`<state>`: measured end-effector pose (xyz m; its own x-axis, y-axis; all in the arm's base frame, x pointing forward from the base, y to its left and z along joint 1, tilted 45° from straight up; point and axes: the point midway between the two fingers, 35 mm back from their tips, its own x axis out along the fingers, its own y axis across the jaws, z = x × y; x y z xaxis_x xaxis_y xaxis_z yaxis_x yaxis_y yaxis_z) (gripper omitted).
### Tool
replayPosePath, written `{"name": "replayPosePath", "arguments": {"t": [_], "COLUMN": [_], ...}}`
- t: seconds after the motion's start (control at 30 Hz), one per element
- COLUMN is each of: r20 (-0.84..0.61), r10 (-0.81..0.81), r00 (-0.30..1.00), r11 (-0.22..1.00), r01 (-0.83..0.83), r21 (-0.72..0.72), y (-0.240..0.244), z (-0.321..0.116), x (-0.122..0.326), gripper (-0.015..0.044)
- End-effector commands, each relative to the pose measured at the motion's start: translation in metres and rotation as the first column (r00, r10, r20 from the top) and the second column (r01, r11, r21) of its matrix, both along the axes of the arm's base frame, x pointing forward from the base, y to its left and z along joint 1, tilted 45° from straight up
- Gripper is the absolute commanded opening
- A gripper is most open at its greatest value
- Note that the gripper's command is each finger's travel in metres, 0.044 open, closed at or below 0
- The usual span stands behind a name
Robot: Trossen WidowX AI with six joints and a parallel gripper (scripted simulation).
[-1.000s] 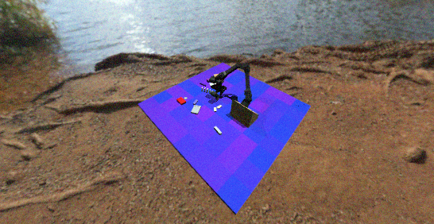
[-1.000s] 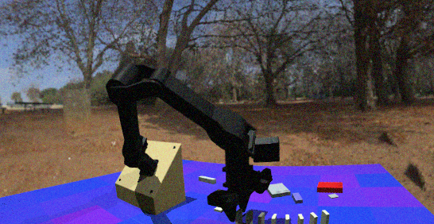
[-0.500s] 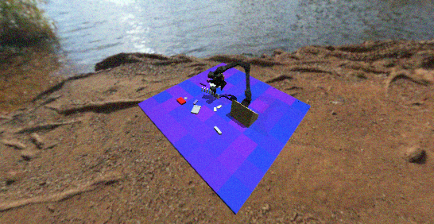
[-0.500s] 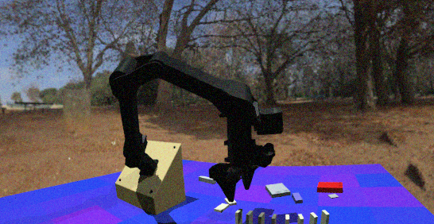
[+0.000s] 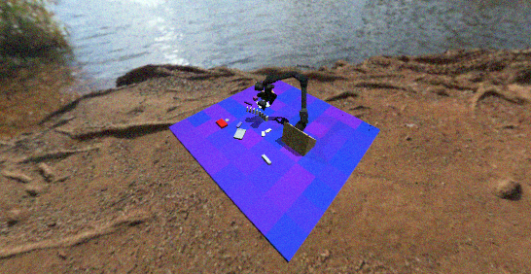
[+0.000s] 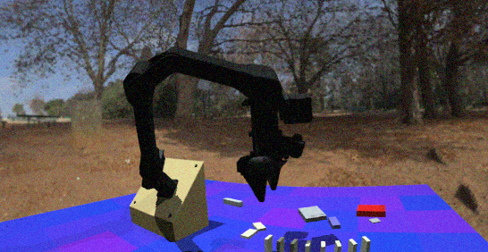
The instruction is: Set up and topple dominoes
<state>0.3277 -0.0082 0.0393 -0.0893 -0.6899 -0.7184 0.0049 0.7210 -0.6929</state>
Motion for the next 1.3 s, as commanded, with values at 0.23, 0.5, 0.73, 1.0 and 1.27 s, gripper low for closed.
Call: {"name": "replayPosePath", "arguments": {"t": [0.23, 0.5, 0.73, 1.0, 1.27], "r20": [-0.577, -0.631, -0.631, -0.631, -0.633], "r10": [0.658, 0.754, 0.754, 0.754, 0.753], "r00": [0.483, 0.182, 0.182, 0.182, 0.182], "r11": [0.732, 0.575, 0.575, 0.575, 0.576], "r01": [-0.590, -0.647, -0.647, -0.647, -0.647], "r21": [0.341, 0.501, 0.501, 0.501, 0.500], "y": [0.025, 0.026, 0.026, 0.027, -0.015], "z": [-0.093, -0.115, -0.115, -0.115, -0.157], "x": [-0.058, -0.080, -0.080, -0.081, -0.087], "gripper": [0.0440, 0.0440, 0.0440, 0.0440, 0.0440]}}
